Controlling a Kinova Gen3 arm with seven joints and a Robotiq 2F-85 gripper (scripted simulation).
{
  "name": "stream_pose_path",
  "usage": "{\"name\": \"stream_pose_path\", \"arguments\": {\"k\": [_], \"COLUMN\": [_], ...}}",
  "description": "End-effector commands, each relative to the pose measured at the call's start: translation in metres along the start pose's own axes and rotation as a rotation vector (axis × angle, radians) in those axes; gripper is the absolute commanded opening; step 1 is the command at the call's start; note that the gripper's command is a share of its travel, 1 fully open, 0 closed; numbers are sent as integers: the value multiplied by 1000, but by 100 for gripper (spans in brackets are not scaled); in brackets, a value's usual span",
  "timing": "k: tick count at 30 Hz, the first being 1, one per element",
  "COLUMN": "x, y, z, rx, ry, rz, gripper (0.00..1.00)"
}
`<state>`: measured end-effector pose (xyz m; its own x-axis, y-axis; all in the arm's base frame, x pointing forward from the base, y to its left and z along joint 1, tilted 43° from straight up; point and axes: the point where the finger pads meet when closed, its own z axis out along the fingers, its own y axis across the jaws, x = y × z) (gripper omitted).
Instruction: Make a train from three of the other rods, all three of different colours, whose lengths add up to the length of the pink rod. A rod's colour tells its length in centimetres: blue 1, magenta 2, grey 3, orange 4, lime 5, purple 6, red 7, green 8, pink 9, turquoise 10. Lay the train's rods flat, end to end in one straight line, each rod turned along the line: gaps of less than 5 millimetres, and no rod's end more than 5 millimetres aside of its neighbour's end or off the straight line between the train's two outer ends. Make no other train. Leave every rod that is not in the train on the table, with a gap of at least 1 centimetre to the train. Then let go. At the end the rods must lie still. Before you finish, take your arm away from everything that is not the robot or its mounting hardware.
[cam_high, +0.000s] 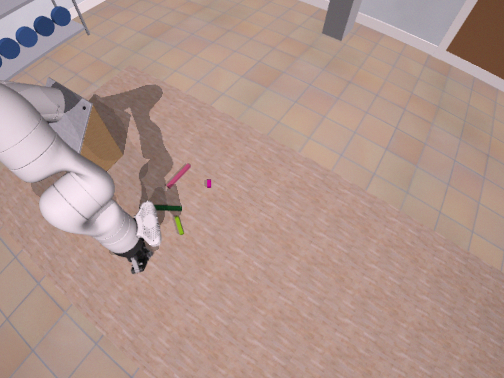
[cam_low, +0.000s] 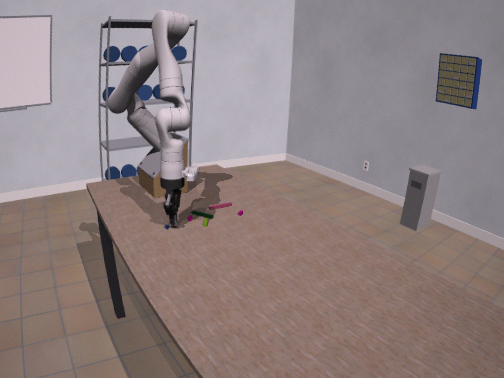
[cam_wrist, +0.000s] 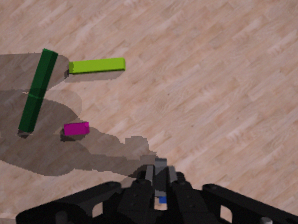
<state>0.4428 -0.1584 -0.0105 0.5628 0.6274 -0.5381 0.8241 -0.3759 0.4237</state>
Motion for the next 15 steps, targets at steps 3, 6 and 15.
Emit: {"name": "stream_pose_path", "arguments": {"k": [3, 6, 15], "x": [3, 3, 4], "y": [2, 2, 4], "z": [1, 1, 1], "rx": [-6, -6, -7], "ry": [7, 7, 7], "rz": [-10, -10, -12], "gripper": [5, 5, 5]}}
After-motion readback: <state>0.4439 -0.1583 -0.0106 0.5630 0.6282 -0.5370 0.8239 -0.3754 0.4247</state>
